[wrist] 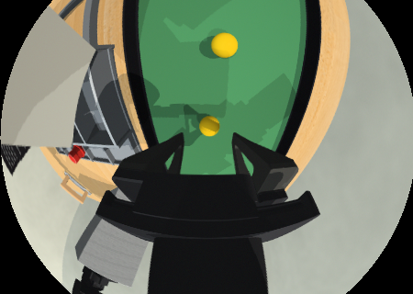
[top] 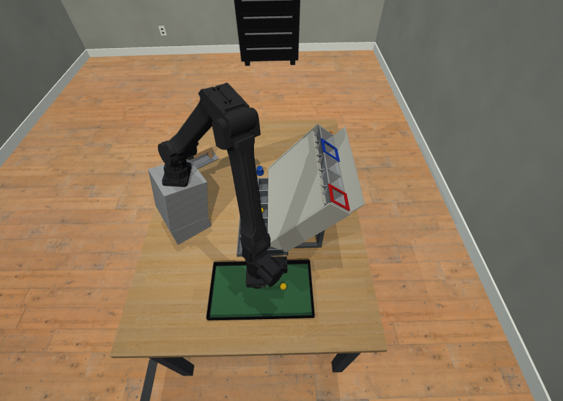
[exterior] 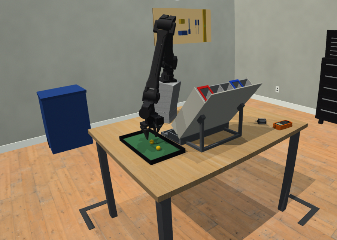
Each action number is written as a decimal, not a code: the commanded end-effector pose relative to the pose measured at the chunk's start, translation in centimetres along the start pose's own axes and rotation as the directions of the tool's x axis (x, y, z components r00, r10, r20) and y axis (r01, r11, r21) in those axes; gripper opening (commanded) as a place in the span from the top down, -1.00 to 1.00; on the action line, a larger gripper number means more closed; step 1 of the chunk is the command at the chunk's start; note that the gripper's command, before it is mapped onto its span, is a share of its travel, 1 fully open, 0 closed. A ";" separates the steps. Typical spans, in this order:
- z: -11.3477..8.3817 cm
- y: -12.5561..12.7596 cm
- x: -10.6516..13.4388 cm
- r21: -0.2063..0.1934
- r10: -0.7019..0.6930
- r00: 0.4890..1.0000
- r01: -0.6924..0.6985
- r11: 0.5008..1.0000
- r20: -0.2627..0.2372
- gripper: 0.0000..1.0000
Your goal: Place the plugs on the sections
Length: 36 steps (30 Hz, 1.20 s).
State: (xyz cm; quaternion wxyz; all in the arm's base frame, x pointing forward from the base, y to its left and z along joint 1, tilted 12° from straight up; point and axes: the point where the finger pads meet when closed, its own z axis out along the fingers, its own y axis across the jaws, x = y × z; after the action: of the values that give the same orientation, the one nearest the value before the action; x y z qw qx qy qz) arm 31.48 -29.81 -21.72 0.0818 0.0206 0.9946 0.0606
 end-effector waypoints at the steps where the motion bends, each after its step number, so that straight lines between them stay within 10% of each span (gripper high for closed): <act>1: -0.7 -0.8 -1.1 0.023 0.001 1.000 -0.002 1.000 0.022 -0.13; 36: 2.2 -0.6 -1.2 0.015 -0.002 1.000 0.002 1.000 0.013 -0.13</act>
State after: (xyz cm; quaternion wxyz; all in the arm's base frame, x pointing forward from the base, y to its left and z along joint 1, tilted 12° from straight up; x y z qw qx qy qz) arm 31.66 -29.58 -23.45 0.0798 0.0213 0.9946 0.0628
